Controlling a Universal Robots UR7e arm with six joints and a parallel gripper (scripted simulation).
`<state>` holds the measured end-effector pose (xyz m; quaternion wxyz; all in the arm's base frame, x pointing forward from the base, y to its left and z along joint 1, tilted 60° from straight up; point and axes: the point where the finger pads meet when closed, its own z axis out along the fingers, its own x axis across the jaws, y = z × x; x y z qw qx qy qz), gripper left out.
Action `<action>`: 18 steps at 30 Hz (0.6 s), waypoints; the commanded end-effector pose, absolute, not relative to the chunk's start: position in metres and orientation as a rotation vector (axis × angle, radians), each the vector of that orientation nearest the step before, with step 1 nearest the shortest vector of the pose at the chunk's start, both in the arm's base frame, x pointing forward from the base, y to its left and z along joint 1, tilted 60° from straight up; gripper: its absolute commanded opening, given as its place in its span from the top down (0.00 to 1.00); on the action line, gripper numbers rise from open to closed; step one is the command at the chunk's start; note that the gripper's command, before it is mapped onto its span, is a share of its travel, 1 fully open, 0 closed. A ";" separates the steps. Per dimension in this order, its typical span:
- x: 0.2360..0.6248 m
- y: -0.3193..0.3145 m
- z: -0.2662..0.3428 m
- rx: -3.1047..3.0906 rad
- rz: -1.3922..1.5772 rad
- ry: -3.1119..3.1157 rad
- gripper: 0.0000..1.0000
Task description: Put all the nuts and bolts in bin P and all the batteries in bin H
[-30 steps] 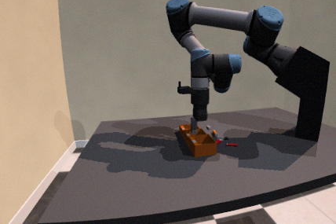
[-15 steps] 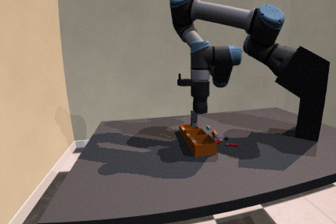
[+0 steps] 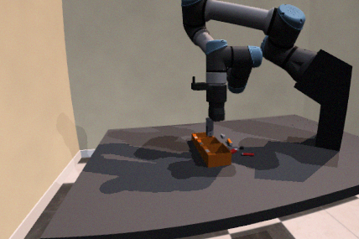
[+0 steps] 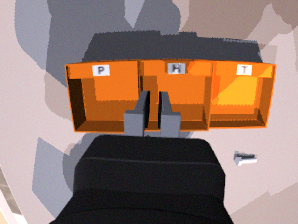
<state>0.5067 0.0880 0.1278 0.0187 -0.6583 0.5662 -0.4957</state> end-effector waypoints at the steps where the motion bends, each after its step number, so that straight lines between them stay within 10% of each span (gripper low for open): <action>1: 0.510 0.108 0.110 -2.043 -1.540 1.759 0.69; 18: 0.516 0.128 0.088 -2.043 -1.540 1.759 0.69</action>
